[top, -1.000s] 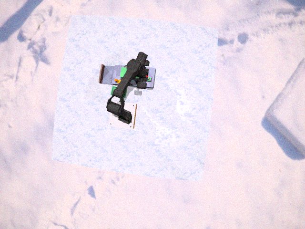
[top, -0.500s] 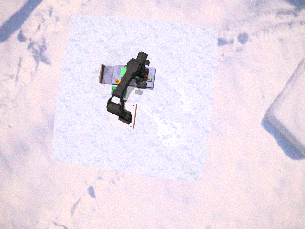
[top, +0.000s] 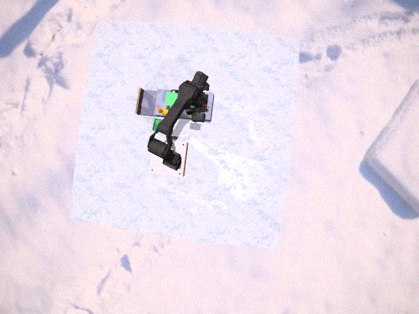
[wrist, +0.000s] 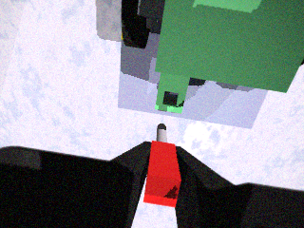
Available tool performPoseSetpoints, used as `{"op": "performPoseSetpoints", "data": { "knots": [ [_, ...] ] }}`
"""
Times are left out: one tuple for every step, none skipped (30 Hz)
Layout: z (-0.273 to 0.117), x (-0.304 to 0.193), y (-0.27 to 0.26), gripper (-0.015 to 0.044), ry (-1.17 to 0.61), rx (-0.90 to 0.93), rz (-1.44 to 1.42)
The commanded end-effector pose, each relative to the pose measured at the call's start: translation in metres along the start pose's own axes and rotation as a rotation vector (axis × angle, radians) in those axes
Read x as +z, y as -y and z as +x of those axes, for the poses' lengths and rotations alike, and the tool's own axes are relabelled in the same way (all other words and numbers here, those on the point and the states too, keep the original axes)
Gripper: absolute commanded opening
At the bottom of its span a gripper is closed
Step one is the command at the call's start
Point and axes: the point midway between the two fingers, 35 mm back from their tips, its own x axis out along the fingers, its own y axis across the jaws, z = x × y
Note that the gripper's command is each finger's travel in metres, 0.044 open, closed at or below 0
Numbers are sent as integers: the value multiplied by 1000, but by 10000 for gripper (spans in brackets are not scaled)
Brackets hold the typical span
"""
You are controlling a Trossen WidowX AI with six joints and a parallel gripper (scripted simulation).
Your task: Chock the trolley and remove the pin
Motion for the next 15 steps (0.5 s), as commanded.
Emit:
{"op": "performPoseSetpoints", "data": {
  "knots": [
    [-1,-8,3,0,-3,-10,2],
    [-1,-10,3,0,-3,-10,2],
    [-1,-11,3,0,-3,-10,2],
    [-1,-12,3,0,-3,-10,2],
    [-1,-13,4,0,-4,-10,2],
    [-2,-14,4,0,-4,-10,2],
    [-2,-14,4,0,-4,-10,2],
    [-1,-14,2,0,-4,-10,2],
    [-1,-13,0,0,-4,-10,2],
    [-1,-13,-3,0,-4,-10,2],
    [-1,-13,-7,0,-4,-9,2],
    [0,-13,-10,0,-4,-9,1],
    [0,-13,-14,0,-4,-9,1],
    [1,-13,-17,0,-4,-9,1],
    [1,-13,-20,0,-4,-8,1]
  ]
}}
